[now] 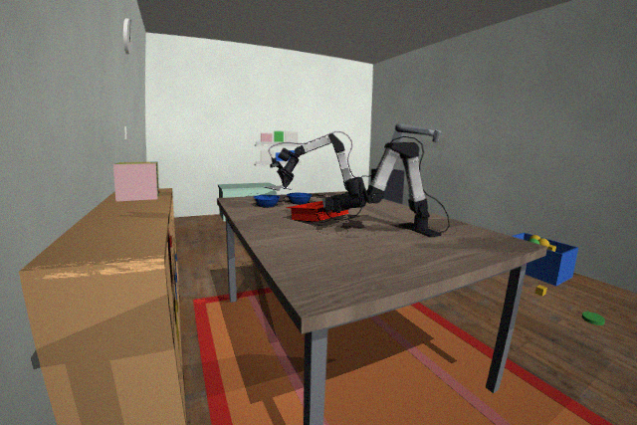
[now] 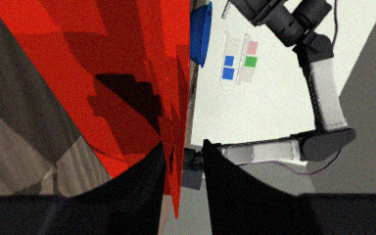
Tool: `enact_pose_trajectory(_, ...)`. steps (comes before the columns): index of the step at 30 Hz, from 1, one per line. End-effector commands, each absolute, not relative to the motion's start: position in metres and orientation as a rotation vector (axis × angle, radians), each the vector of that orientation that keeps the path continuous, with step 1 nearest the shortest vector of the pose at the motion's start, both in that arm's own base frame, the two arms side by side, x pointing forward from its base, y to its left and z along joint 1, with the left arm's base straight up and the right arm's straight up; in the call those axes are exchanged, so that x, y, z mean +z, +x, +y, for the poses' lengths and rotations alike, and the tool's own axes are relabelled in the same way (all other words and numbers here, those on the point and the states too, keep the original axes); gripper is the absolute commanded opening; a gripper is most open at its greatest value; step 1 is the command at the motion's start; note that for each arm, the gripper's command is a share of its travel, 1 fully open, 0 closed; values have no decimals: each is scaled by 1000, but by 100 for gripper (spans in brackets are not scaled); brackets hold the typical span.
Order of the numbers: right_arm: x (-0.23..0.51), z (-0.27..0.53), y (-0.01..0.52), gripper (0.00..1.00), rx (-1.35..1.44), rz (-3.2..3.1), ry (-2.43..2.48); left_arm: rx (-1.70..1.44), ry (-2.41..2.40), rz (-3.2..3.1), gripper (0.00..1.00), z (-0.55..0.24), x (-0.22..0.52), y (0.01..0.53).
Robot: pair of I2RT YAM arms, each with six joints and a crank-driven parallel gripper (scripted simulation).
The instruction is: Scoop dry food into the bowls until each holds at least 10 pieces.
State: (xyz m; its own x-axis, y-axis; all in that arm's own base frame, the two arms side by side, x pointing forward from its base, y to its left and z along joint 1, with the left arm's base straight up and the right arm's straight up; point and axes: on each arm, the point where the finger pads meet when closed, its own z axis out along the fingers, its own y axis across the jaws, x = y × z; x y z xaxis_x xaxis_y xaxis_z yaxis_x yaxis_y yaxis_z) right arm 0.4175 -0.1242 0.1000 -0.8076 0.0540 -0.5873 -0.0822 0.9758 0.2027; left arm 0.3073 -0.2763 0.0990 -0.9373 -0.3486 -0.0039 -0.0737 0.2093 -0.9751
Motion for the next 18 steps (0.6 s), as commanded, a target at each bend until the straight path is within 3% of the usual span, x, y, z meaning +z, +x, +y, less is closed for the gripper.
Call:
enact_pose_trajectory(1,131,-125,431,0,249,2397,-57,-1833,-324,2182,27,-278,120,311)
enact_pose_trajectory(18,131,-125,431,0,249,2397,-57,-1822,-372,2215,27,-273,95,311)
